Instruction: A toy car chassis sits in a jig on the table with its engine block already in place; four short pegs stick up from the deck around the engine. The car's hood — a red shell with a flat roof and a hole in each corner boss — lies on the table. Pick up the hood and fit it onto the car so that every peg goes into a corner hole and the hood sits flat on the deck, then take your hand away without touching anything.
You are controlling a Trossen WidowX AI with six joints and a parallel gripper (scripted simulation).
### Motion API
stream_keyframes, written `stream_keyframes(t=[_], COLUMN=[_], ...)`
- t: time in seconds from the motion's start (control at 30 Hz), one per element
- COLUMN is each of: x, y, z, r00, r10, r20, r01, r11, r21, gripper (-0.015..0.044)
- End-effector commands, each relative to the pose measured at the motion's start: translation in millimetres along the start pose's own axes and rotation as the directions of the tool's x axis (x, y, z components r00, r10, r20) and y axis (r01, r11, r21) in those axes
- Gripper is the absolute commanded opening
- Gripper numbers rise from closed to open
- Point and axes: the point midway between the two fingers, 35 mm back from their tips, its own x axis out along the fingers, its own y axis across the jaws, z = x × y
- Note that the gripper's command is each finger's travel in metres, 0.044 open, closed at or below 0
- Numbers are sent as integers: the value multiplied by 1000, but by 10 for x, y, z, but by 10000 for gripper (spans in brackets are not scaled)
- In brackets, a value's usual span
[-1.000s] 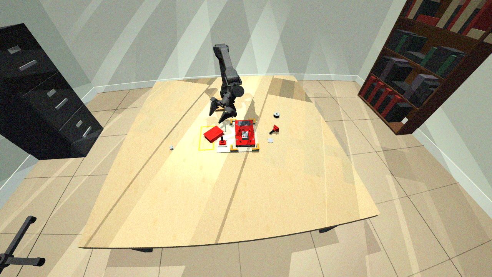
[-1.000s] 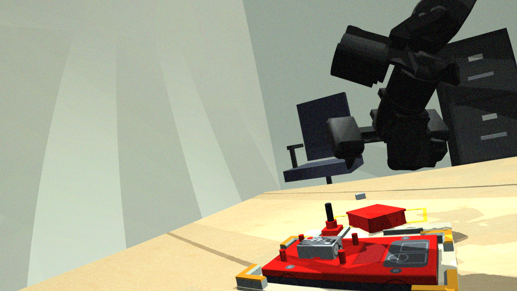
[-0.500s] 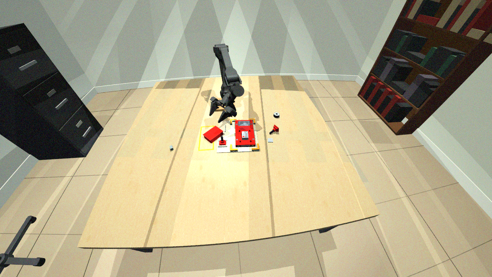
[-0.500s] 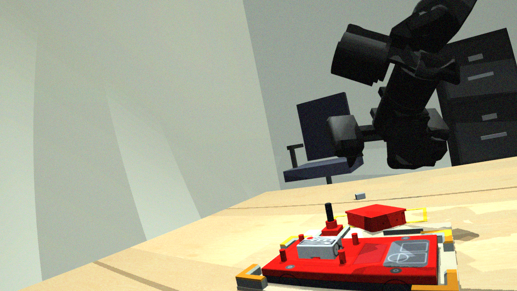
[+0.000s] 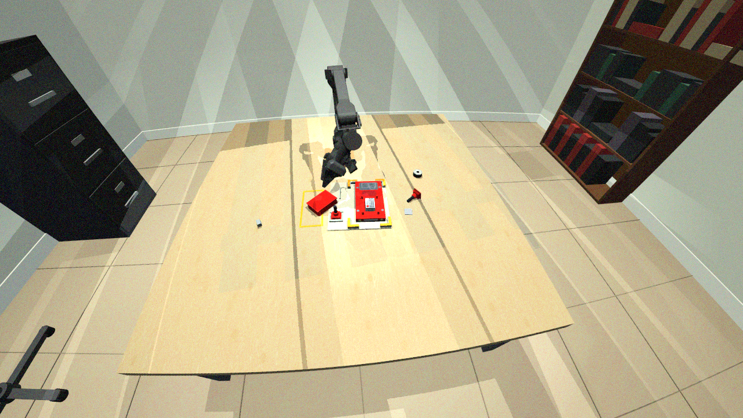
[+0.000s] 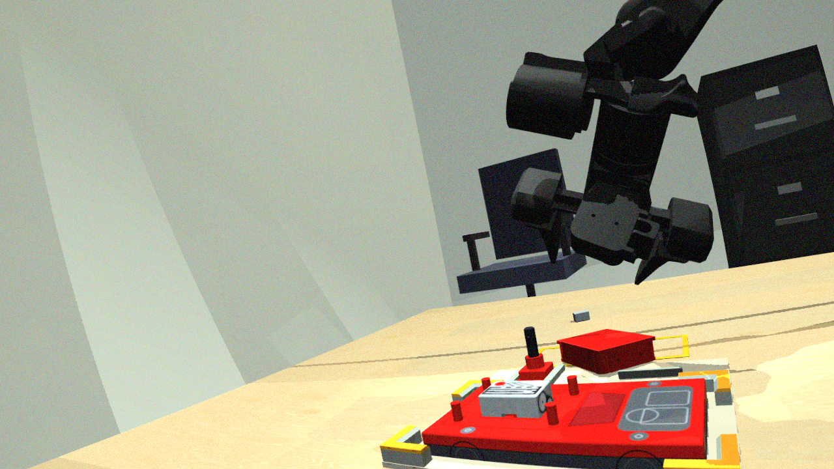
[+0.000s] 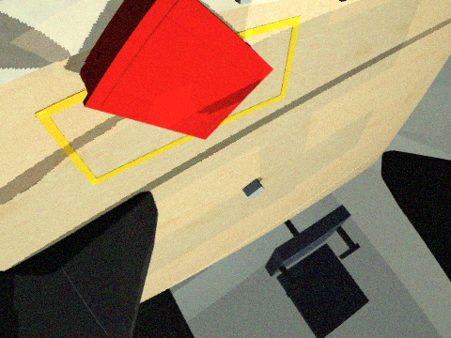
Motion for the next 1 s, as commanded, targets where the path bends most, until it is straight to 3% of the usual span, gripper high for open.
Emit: stream_keyframes(t=[0.0,0.23,0.5,0.63,0.8,0.97], x=[75,168,254,289,321,347], y=[-1,-28,-47,-55,-69,-92], z=[10,-10,-51,-82,-123,-164], r00=[996,968,902,858,792,726], r10=[70,185,299,344,386,407], r20=[55,171,312,382,473,555], r01=[-81,-252,-370,-349,-232,-57], r11=[971,716,165,-156,-527,-768], r21=[226,651,914,924,818,638], gripper=[440,440,440,440,440,440])
